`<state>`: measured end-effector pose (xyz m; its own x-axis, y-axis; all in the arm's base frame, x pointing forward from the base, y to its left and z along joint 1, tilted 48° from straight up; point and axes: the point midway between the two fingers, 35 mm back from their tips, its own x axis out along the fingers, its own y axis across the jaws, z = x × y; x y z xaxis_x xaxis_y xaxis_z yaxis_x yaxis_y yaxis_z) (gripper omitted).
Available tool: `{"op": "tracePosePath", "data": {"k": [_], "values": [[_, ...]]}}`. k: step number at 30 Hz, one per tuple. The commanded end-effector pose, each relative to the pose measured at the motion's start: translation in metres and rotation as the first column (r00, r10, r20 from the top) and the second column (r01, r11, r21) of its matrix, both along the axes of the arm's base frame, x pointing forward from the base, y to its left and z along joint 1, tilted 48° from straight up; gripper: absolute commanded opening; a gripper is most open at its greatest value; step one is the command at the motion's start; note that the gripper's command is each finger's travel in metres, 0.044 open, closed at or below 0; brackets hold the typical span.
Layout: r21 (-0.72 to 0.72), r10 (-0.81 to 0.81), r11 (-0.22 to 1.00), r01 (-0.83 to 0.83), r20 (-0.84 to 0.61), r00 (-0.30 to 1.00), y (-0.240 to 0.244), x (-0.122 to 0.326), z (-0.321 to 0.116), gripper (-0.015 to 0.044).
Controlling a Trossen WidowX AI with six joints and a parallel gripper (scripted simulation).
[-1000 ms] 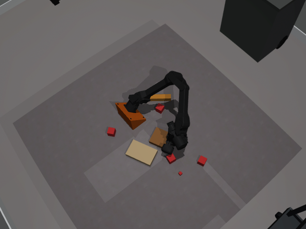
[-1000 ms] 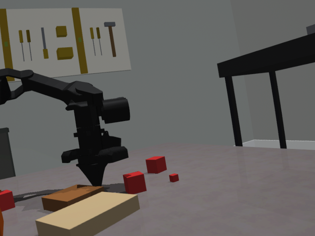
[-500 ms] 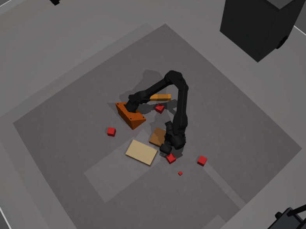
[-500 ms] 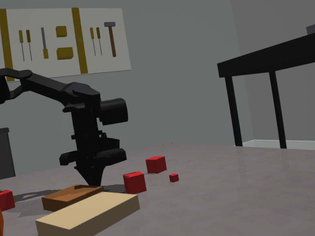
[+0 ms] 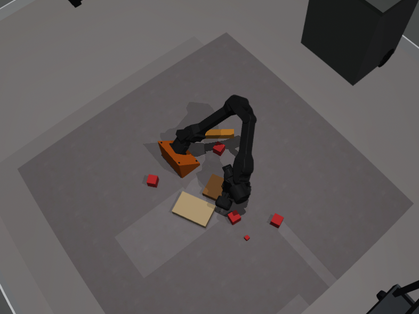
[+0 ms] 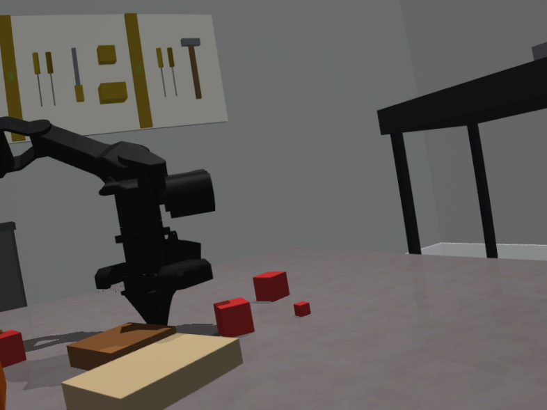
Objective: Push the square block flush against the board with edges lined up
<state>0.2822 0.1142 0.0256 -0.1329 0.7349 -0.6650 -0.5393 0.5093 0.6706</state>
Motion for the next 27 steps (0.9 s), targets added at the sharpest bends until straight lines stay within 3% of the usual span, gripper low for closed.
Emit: {"op": "tracePosePath", "data": {"k": [1,27], "values": [[-0.003,0.002,1.0,-0.002,-0.001,1.0,-0.003,-0.005,-0.002,0.0],[-0.004,0.002,1.0,-0.002,-0.002,1.0,-0.01,-0.019,-0.008,0.0]]}}
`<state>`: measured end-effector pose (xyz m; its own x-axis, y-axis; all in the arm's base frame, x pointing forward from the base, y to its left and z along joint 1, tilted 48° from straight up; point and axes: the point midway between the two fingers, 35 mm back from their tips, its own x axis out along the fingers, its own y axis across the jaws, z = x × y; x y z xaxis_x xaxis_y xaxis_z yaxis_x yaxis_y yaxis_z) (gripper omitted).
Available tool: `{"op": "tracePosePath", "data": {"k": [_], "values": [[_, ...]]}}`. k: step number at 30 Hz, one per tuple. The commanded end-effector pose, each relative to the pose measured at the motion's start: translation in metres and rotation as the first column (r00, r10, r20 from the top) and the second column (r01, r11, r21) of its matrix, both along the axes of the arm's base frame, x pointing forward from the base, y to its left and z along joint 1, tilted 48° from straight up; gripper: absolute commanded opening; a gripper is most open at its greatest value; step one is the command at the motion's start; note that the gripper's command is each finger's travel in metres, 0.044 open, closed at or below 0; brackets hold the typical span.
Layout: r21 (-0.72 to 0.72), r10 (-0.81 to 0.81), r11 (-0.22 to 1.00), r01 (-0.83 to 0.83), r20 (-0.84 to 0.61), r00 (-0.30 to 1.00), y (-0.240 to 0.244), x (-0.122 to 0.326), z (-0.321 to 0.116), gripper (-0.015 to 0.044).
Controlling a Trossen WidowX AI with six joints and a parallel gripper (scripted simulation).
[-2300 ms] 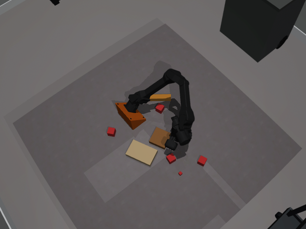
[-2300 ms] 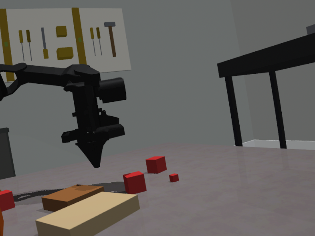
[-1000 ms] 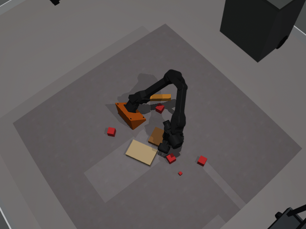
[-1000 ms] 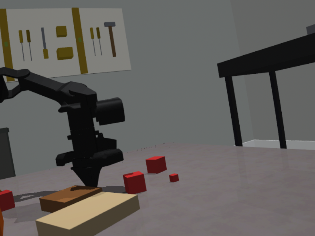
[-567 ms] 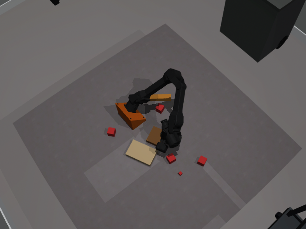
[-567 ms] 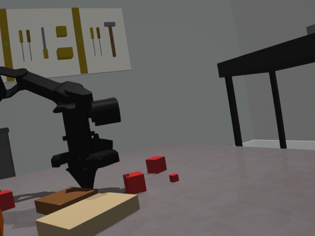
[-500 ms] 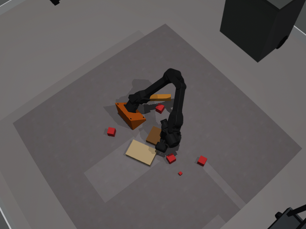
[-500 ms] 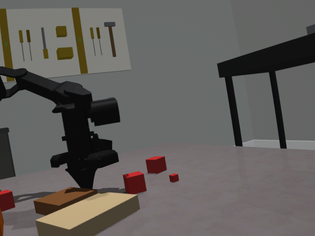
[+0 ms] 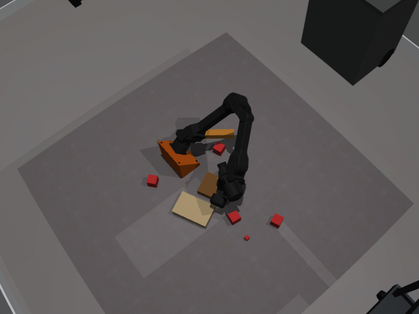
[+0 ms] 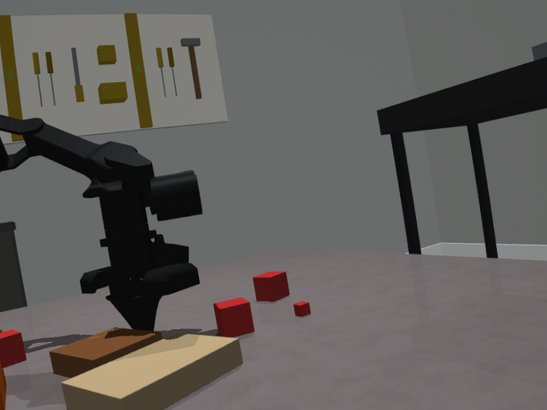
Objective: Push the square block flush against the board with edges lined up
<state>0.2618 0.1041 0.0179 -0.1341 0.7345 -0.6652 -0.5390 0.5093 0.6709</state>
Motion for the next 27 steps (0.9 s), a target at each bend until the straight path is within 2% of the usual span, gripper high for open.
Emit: {"op": "tracePosePath", "data": {"k": [1,27], "values": [[-0.003,0.001,1.0,-0.001,-0.001,1.0,0.001,0.003,0.001,0.0],[-0.001,0.002,1.0,-0.002,0.001,1.0,0.021,0.039,0.015,0.0]]}}
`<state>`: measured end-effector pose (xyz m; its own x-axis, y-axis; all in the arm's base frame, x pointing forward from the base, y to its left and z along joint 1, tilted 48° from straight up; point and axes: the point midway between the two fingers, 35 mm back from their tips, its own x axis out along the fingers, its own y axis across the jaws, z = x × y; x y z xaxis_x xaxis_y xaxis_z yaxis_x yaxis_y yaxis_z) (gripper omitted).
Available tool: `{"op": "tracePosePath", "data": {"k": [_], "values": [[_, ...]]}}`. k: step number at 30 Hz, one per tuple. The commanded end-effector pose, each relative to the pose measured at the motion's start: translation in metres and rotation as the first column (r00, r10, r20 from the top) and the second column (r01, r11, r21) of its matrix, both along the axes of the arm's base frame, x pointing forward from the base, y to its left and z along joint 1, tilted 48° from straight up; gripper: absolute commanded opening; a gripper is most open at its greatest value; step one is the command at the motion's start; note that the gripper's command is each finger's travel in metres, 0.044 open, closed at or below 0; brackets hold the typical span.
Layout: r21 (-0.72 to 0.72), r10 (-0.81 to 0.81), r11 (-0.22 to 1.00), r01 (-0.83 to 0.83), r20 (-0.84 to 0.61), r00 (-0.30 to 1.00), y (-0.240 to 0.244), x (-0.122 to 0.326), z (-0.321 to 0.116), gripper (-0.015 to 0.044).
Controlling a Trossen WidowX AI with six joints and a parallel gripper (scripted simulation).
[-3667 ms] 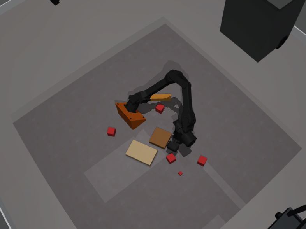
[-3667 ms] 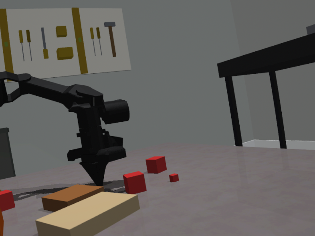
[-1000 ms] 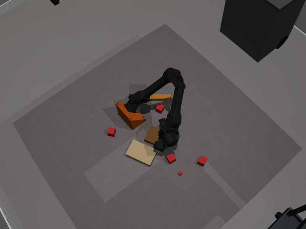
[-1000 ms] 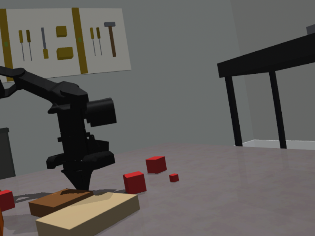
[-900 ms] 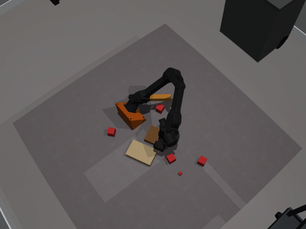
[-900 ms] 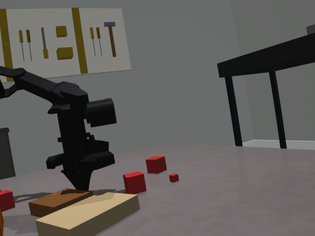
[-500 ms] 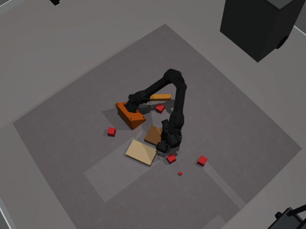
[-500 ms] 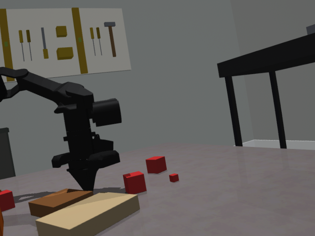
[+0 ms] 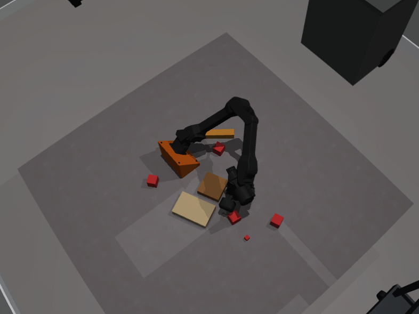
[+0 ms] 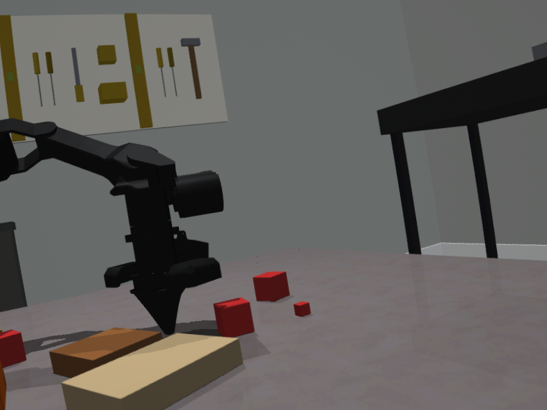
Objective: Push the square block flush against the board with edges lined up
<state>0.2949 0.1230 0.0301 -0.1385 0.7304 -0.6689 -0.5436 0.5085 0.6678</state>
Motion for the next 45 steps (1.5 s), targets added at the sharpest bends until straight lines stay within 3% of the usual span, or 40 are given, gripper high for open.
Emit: {"op": "tracePosePath", "data": {"k": [1,7,13,24,34,45], "values": [[0.003,-0.006,1.0,0.006,0.0,1.0,0.002,0.006,0.003,0.0],[0.0,-0.005,1.0,0.005,0.0,1.0,-0.038,0.009,0.036,0.0],[0.004,-0.014,1.0,0.014,0.001,1.0,-0.038,0.01,0.034,0.0],[0.02,0.214,0.974,-0.226,0.258,0.942,-0.043,-0.019,0.043,0.0],[-0.023,0.398,0.896,-0.444,0.488,0.777,-0.046,-0.047,0.049,0.0],[-0.131,0.531,0.761,-0.636,0.688,0.494,-0.048,-0.078,0.054,0.0]]}}
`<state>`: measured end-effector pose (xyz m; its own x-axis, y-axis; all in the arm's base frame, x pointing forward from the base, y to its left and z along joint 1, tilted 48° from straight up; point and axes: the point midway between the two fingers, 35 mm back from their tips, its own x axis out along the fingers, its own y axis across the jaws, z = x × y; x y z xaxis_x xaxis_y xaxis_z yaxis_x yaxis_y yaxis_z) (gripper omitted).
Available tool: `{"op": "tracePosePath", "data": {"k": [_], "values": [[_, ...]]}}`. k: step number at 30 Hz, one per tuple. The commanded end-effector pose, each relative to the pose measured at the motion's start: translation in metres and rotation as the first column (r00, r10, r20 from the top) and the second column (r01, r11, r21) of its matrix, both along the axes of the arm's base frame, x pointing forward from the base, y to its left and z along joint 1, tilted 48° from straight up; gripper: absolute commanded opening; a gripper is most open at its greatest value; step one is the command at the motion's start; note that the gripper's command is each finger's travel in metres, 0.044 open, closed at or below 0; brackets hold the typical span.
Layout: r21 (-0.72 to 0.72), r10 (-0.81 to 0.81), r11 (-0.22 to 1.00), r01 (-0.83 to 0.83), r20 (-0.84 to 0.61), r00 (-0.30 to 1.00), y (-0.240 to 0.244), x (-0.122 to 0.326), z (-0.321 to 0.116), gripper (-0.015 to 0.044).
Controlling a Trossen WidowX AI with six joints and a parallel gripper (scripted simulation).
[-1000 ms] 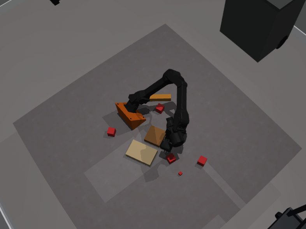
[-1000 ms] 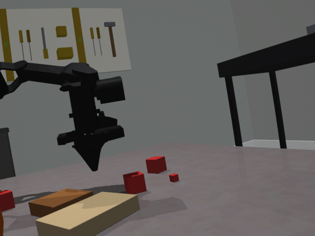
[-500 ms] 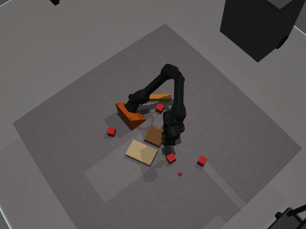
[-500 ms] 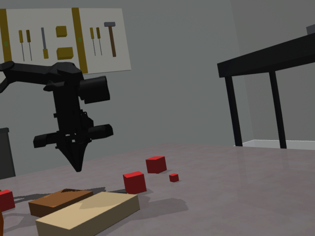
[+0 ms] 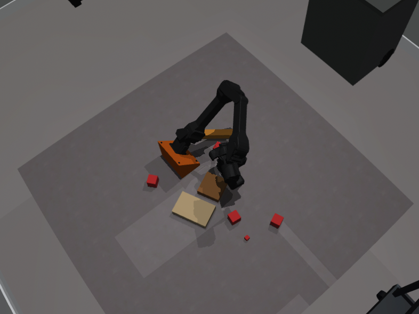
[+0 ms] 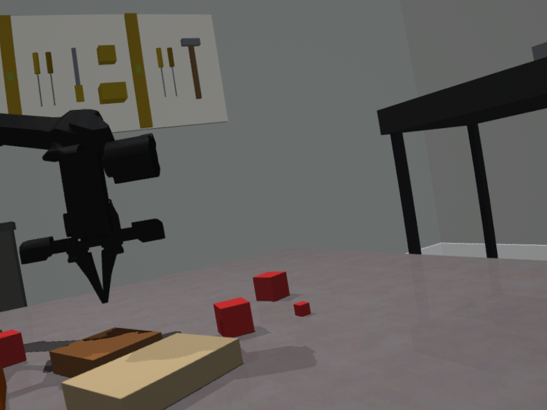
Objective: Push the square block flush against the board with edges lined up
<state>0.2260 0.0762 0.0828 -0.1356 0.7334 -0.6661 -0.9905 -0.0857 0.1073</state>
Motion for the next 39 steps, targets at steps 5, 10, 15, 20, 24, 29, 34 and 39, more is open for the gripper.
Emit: {"op": "tracePosePath", "data": {"k": [5,10,15,20,24,29,34,39], "values": [[0.016,0.175,0.983,-0.182,0.196,0.965,-0.001,-0.024,0.002,0.0],[0.009,0.277,0.955,-0.296,0.318,0.907,-0.002,-0.038,0.002,0.0],[-0.008,0.357,0.921,-0.389,0.419,0.835,-0.001,-0.05,0.002,0.0],[-0.009,0.36,0.92,-0.393,0.422,0.832,-0.001,-0.051,0.002,0.0],[-0.012,0.359,0.92,-0.392,0.423,0.832,0.019,-0.054,-0.017,0.0],[-0.003,0.357,0.919,-0.393,0.425,0.832,0.039,-0.06,-0.033,0.0],[-0.003,0.357,0.919,-0.393,0.425,0.832,0.039,-0.059,-0.034,0.0],[-0.004,0.358,0.919,-0.393,0.425,0.832,0.036,-0.056,-0.037,0.0]]}}
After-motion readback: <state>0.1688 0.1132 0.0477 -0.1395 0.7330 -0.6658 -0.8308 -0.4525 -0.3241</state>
